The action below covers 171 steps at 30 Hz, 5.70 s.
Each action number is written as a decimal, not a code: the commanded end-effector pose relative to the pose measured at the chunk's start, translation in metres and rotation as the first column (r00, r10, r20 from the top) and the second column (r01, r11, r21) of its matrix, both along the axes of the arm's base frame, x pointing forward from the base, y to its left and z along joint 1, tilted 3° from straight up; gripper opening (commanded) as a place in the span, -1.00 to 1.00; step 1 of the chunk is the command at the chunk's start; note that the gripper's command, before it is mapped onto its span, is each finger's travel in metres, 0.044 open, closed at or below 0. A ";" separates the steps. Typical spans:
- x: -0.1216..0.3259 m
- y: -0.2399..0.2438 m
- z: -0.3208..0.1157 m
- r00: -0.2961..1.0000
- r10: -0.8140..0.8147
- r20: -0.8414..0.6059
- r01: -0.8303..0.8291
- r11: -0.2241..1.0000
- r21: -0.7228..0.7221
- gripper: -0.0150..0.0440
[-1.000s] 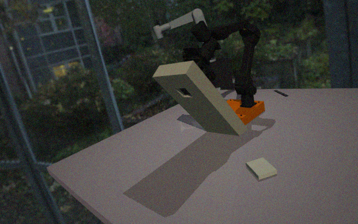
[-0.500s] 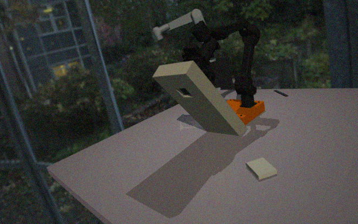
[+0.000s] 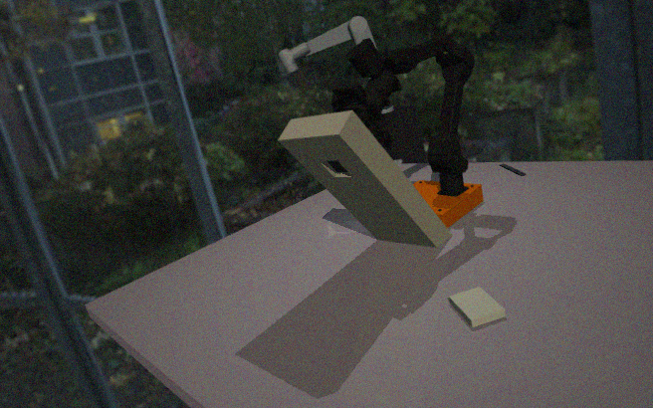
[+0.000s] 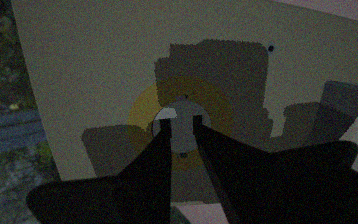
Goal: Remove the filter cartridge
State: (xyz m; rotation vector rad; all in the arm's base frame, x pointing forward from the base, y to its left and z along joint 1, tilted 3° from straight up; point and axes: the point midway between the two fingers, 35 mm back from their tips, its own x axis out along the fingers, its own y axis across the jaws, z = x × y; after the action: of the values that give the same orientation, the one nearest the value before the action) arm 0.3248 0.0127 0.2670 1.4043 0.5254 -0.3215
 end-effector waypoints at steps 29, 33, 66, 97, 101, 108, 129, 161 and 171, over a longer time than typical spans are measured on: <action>0.012 0.001 -0.008 1.000 -0.006 0.000 0.006 1.000 0.001 -0.18; 0.014 0.001 -0.009 1.000 -0.006 0.000 0.006 1.000 0.001 -0.18; 0.018 0.001 -0.011 1.000 -0.006 0.001 0.006 1.000 0.001 -0.18; 0.019 0.001 -0.012 0.965 0.262 -0.010 -0.242 0.875 -0.418 -0.49; 0.019 0.001 -0.012 0.944 0.329 -0.033 -0.298 0.800 -0.520 -0.49; 0.019 0.001 -0.012 0.896 0.435 -0.093 -0.377 0.633 -0.676 -0.49; 0.019 0.001 -0.012 0.703 0.605 -0.374 -0.444 -0.038 -0.895 -0.49; 0.020 0.001 -0.012 0.724 0.599 -0.341 -0.450 0.036 -0.892 -0.49; 0.020 0.001 -0.012 0.724 0.599 -0.341 -0.450 0.036 -0.892 -0.49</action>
State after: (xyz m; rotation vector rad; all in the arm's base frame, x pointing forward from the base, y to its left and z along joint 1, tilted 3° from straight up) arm 0.3369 0.0138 0.2580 -0.1015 0.5516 0.1226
